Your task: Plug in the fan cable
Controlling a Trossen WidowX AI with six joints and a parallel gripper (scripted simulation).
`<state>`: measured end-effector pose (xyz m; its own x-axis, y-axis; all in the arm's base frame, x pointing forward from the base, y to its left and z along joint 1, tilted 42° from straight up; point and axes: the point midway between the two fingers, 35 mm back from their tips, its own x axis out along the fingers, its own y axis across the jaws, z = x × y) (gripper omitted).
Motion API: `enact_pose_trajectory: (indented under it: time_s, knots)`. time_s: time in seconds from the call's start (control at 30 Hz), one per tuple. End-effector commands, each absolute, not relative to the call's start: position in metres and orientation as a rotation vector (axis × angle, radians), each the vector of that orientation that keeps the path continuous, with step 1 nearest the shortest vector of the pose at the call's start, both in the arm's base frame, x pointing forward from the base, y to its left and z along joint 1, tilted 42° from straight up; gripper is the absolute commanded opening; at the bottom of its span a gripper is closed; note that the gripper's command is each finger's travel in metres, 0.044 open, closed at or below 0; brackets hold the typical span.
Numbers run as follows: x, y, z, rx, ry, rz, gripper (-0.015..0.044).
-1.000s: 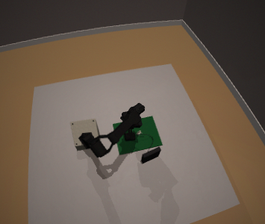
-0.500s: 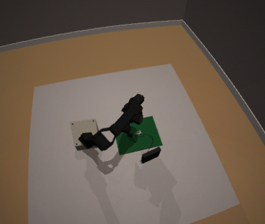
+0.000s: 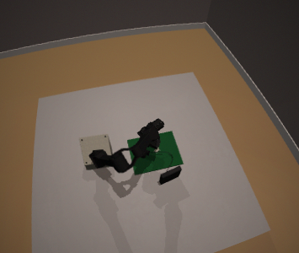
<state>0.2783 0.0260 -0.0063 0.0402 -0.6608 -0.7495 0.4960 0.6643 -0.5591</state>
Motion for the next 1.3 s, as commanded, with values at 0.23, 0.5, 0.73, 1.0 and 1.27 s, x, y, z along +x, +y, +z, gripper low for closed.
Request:
enact_pose_trajectory:
  time_s: [0.23,0.5,0.73,1.0,1.27]
  knots:
    - [0.280,0.018,-0.016,-0.168,1.237,-0.883,0.0440]
    - [0.281,0.010,-0.026,-0.168,1.237,-0.883,0.0440]
    - [0.281,0.002,-0.035,-0.168,1.237,-0.883,0.0440]
    - [0.281,-0.007,-0.044,-0.169,1.236,-0.884,0.0440]
    - [0.281,-0.011,-0.048,-0.170,1.236,-0.885,0.0440]
